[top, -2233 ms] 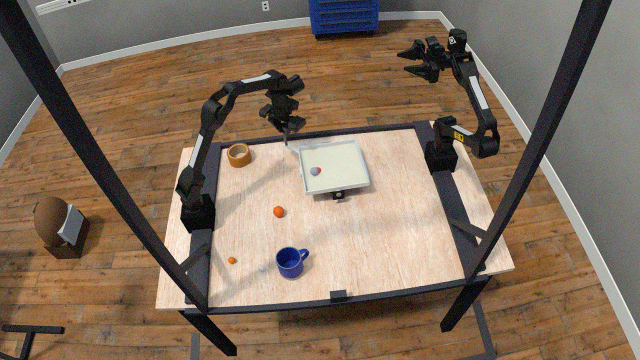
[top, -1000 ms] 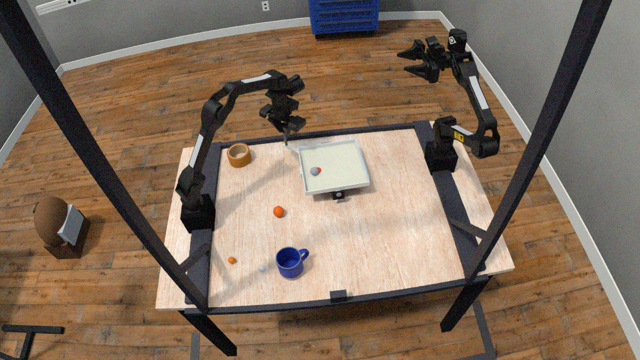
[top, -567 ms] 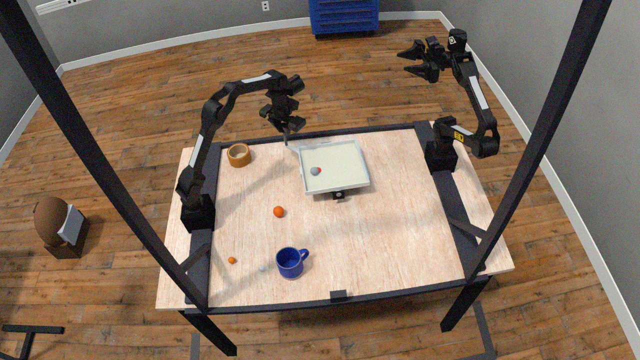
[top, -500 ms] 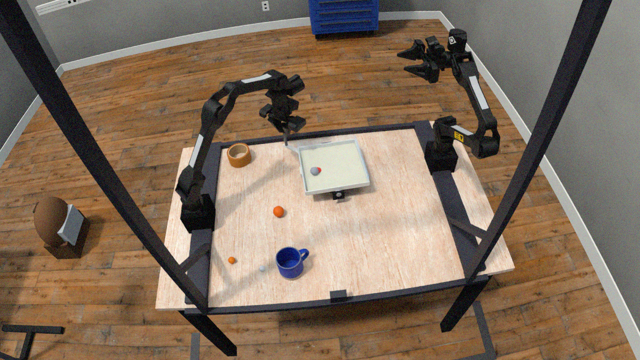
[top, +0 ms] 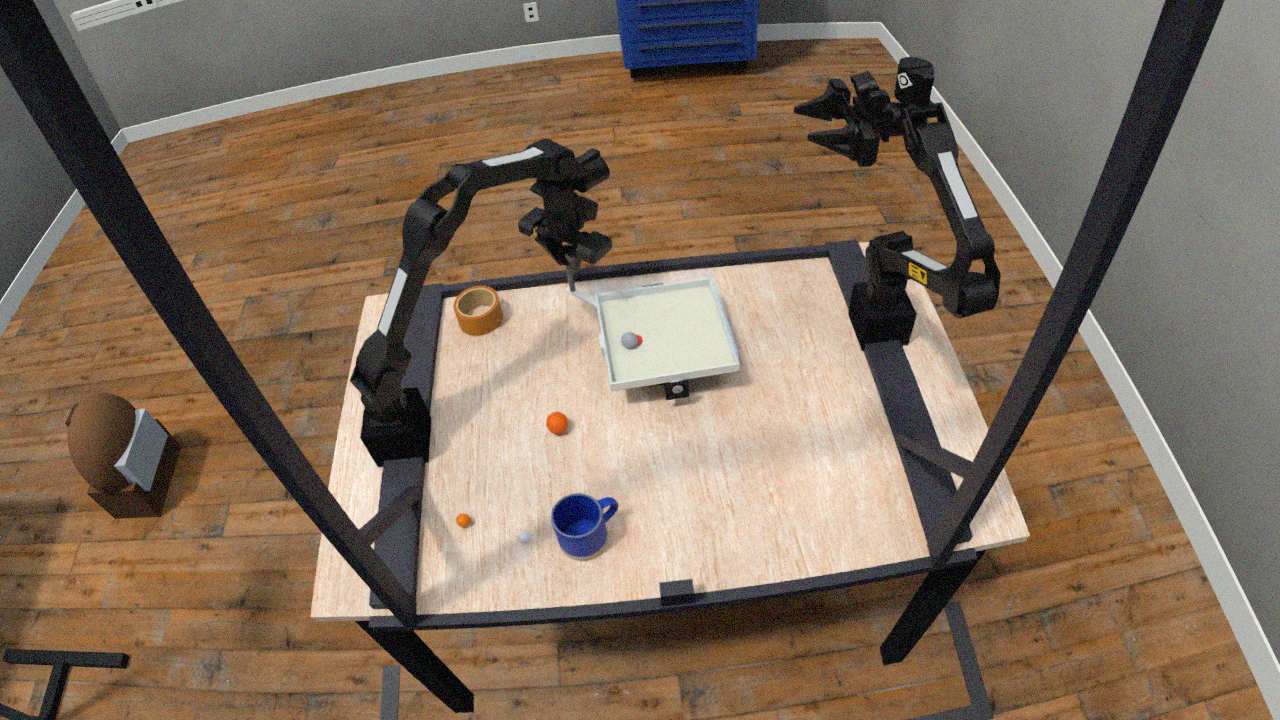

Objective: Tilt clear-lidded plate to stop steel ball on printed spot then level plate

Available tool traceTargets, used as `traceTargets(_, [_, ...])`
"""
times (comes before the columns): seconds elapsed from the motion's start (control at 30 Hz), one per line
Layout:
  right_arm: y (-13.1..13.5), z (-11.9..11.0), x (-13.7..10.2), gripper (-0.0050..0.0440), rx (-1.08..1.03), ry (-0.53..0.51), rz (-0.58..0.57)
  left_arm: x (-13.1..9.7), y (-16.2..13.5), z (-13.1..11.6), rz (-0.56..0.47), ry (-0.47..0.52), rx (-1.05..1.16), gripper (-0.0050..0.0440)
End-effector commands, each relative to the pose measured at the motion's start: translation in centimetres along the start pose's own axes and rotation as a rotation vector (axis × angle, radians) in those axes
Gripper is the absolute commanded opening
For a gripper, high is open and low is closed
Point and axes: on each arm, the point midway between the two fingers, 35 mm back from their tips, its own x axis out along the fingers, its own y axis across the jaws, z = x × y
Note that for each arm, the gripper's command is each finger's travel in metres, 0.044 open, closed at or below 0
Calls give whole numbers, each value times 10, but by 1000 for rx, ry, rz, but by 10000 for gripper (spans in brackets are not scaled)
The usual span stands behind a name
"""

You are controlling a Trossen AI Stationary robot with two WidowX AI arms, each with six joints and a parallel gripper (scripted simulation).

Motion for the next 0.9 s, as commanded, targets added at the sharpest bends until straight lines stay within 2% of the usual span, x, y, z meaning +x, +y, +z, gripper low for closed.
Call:
traceTargets(0.0, [-2,1,0,400,-3,0,-2,-28,0,10,-6,-89,-3,-50])
traceTargets(0.1, [-2,1,0,400,-3,0,-2,-22,0,2,-3,-66,-6,-50])
traceTargets(0.87, [-2,1,0,400,-3,0,-2,-19,2,-1,-4,-61,-4,-50])
